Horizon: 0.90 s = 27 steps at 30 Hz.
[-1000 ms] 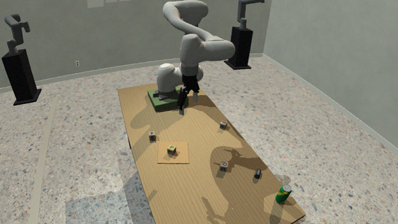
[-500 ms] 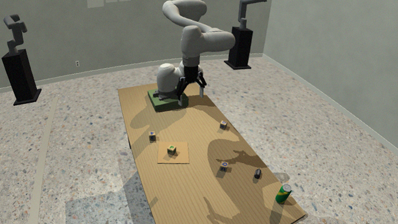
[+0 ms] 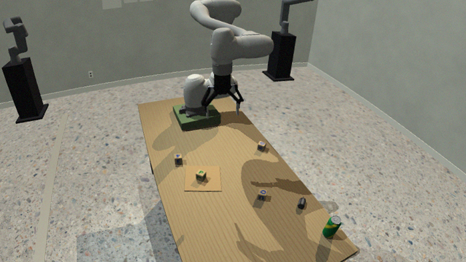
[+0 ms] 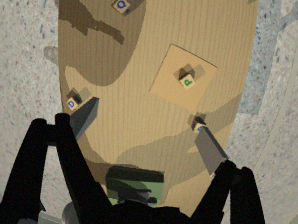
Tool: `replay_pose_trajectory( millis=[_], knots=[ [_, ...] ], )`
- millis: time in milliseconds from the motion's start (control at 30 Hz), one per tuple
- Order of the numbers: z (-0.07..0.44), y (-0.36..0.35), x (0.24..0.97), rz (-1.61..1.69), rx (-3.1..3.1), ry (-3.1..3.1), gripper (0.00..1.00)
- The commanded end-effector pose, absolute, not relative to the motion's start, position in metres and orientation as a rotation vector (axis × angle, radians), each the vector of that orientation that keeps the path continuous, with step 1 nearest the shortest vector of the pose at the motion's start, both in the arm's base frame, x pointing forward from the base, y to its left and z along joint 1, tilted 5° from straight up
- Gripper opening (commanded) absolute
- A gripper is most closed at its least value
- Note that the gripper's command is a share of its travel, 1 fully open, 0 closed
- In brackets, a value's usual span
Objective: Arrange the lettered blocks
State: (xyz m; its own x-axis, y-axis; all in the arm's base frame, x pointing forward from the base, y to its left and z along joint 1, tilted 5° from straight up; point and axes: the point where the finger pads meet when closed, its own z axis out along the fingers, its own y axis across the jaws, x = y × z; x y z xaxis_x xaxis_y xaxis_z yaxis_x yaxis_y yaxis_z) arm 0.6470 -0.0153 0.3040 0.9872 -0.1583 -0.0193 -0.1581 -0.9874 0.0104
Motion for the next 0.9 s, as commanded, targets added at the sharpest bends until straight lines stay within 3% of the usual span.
replay_pose_trajectory(
  millis=[0, 867],
  knots=[
    [0.292, -0.027, 0.645, -0.049, 3.084, -0.460, 1.00],
    [0.220, -0.091, 0.621, -0.125, 2.642, -1.487, 1.00]
  ],
)
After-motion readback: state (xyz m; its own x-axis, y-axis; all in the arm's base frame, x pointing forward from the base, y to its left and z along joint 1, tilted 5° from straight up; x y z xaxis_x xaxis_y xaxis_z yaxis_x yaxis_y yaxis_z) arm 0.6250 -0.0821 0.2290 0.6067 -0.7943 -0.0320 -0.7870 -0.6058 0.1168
